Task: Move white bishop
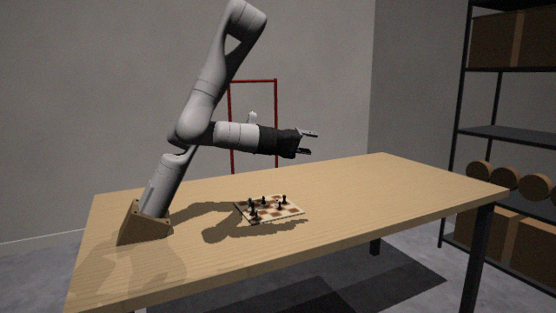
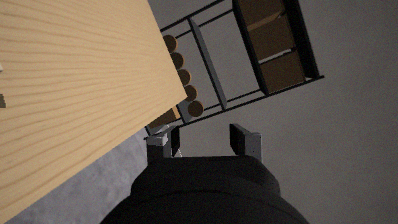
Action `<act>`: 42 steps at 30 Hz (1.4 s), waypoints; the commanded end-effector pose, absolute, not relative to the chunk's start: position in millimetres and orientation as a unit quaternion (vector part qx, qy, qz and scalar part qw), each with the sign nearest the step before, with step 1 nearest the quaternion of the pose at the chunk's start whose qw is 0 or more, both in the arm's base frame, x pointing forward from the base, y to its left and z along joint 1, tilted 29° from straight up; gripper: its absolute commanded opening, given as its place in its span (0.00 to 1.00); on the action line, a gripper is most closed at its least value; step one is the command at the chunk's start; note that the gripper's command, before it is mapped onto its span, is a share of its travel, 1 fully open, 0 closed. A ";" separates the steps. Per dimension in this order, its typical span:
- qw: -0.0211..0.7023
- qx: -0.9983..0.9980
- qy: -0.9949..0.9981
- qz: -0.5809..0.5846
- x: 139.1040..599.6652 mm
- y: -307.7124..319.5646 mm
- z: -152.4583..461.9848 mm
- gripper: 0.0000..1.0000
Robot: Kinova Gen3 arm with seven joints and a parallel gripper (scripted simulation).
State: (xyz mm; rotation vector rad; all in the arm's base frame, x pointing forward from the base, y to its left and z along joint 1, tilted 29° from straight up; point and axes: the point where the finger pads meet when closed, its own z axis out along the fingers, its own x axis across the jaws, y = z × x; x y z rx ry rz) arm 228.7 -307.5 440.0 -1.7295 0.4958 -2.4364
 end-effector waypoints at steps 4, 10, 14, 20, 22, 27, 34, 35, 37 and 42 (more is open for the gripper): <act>0.056 -0.570 0.163 -0.803 228.5 -307.6 440.5 1.00; 0.056 -0.570 0.163 -0.803 228.5 -307.6 440.5 1.00; 0.056 -0.570 0.163 -0.803 228.5 -307.6 440.5 1.00; 0.057 -0.570 0.163 -0.803 228.8 -307.4 440.2 1.00; 0.061 -0.572 0.161 -0.802 230.0 -306.7 439.4 1.00; 0.093 -0.583 0.147 -0.794 238.8 -301.6 433.0 1.00; 0.158 -0.608 0.117 -0.769 256.4 -290.3 417.4 1.00; 0.174 -0.615 0.109 -0.761 260.7 -287.3 413.0 1.00; 0.209 -0.631 0.092 -0.742 269.7 -280.7 402.6 1.00; 0.299 -0.678 0.045 -0.669 292.9 -262.6 368.1 1.00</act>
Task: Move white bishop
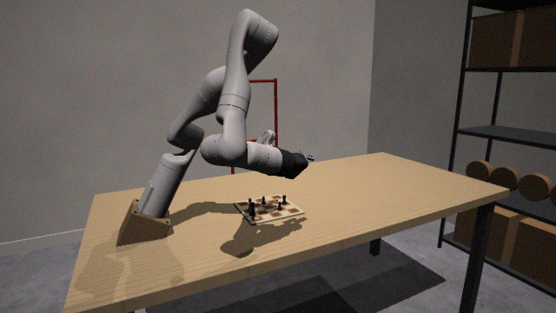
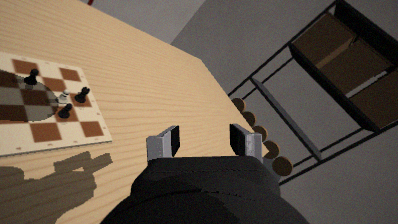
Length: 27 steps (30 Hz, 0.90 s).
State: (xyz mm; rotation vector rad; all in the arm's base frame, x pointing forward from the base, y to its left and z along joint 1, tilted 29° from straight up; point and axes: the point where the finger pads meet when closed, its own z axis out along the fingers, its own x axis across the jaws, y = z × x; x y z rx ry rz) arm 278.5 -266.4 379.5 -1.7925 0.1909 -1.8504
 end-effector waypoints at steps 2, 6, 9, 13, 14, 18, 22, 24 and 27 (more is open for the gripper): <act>0.332 -0.700 0.026 -0.632 301.6 -255.9 351.5 1.00; 0.383 -0.744 -0.010 -0.547 317.5 -245.7 315.5 1.00; 0.393 -0.755 -0.018 -0.525 321.2 -244.0 306.3 1.00; 0.415 -0.795 -0.046 -0.439 335.3 -240.9 271.2 1.00; 0.418 -0.804 -0.052 -0.419 338.7 -241.0 263.1 1.00; 0.418 -0.835 -0.070 -0.351 351.3 -243.2 235.3 1.00; 0.411 -0.856 -0.081 -0.303 361.7 -246.8 215.9 1.00; 0.407 -0.863 -0.085 -0.287 365.5 -248.4 209.5 1.00; 0.405 -0.866 -0.086 -0.281 367.0 -249.1 207.0 1.00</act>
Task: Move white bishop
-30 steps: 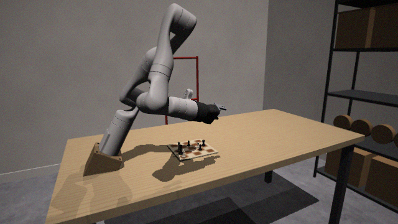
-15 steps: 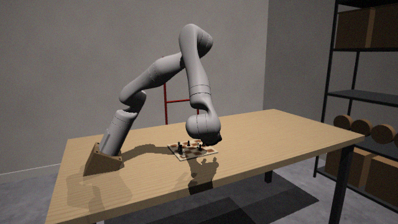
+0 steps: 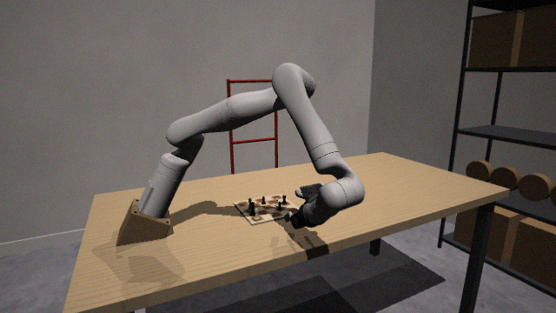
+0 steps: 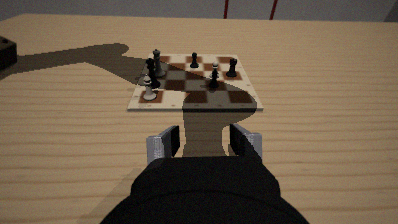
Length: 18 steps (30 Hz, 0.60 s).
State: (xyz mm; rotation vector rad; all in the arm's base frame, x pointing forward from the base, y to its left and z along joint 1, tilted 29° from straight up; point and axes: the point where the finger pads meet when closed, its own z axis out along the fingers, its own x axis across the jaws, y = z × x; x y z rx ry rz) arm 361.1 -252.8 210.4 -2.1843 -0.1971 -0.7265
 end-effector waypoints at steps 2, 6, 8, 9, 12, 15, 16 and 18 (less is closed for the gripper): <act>0.402 -0.870 -0.088 -0.272 369.3 -250.0 203.4 1.00; 0.400 -0.873 -0.089 -0.265 371.1 -250.9 200.7 1.00; 0.400 -0.873 -0.089 -0.265 371.2 -250.9 200.6 1.00; 0.400 -0.873 -0.089 -0.265 371.2 -250.9 200.6 1.00; 0.400 -0.873 -0.089 -0.265 371.2 -250.9 200.6 1.00; 0.400 -0.873 -0.089 -0.265 371.2 -250.9 200.6 1.00; 0.400 -0.873 -0.089 -0.265 371.2 -250.9 200.6 1.00; 0.400 -0.873 -0.089 -0.265 371.2 -250.9 200.6 1.00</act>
